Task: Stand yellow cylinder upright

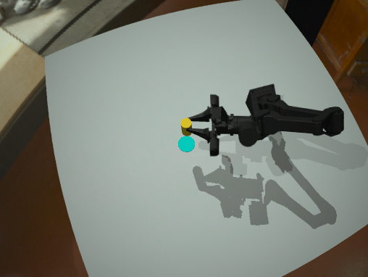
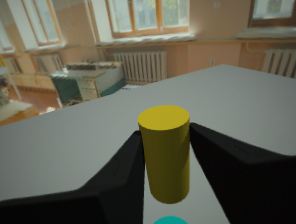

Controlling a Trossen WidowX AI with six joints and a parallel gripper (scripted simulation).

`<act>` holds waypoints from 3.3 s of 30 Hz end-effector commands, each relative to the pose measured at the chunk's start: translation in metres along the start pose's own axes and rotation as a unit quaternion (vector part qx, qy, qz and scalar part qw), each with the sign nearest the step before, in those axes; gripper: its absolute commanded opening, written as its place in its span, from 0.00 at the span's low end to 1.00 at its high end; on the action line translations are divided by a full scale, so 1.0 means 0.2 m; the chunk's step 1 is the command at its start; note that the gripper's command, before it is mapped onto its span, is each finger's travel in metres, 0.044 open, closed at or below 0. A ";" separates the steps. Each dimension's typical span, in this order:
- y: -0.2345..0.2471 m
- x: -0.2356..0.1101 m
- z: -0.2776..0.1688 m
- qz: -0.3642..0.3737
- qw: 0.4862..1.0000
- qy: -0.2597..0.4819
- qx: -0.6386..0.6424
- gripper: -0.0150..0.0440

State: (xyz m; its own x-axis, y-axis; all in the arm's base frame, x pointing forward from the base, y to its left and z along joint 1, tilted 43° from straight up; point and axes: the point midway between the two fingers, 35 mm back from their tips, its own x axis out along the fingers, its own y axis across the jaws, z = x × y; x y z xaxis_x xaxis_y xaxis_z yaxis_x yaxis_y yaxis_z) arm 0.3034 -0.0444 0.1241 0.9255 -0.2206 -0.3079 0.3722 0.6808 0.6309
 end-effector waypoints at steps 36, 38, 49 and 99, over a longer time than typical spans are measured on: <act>0.01 0.06 -0.25 -0.001 1.000 -0.004 0.008 0.43; 0.01 0.06 -0.28 -0.001 1.000 -0.004 0.008 0.43; 0.00 0.04 -0.41 0.000 1.000 -0.005 0.007 0.43; 0.01 0.06 -0.45 0.001 1.000 -0.001 0.005 0.93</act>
State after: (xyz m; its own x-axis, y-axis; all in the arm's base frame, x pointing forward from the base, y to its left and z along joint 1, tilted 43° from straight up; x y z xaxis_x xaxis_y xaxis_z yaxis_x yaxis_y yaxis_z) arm 0.3065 0.0231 0.0484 0.9244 -0.2207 -0.3109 0.3751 0.6733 0.6372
